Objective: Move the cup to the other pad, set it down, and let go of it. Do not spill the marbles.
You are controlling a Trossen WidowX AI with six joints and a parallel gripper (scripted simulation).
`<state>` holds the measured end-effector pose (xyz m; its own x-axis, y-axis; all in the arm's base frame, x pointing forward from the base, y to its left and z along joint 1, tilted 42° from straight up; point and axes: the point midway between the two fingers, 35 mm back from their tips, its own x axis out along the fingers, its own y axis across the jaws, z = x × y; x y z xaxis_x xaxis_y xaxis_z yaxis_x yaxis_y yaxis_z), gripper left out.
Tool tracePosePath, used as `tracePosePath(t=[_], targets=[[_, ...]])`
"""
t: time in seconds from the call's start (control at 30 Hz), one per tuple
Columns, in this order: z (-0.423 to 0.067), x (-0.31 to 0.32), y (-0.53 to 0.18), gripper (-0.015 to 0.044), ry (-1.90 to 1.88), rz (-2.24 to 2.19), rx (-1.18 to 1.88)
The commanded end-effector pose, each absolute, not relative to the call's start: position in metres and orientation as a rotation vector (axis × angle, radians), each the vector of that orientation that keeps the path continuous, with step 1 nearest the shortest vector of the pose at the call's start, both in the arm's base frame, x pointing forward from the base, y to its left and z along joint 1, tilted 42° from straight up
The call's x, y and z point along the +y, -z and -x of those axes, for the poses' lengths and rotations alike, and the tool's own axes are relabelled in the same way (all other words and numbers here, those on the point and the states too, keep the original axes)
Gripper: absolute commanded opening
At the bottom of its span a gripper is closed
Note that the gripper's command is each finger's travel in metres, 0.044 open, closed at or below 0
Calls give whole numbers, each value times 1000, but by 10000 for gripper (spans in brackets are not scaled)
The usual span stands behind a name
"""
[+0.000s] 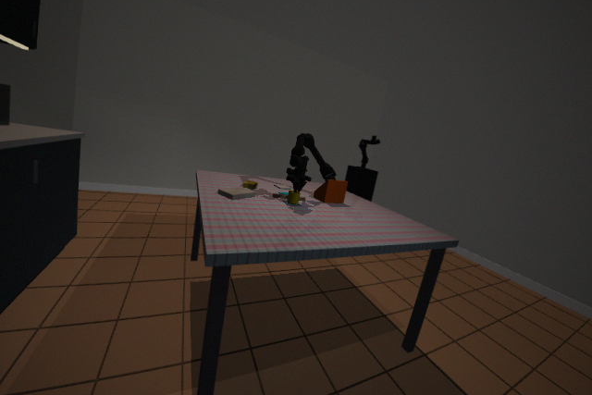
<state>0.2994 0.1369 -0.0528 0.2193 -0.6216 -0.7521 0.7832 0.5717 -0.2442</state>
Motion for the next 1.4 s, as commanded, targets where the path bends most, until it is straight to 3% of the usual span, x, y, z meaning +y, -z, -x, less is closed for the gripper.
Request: tracePosePath(t=[0.0,0.7,1.37], targets=[[-298,129,59,167,988,-188,933],[-301,115,74,167,989,-187,932],[-302,118,73,33,988,-197,932]])
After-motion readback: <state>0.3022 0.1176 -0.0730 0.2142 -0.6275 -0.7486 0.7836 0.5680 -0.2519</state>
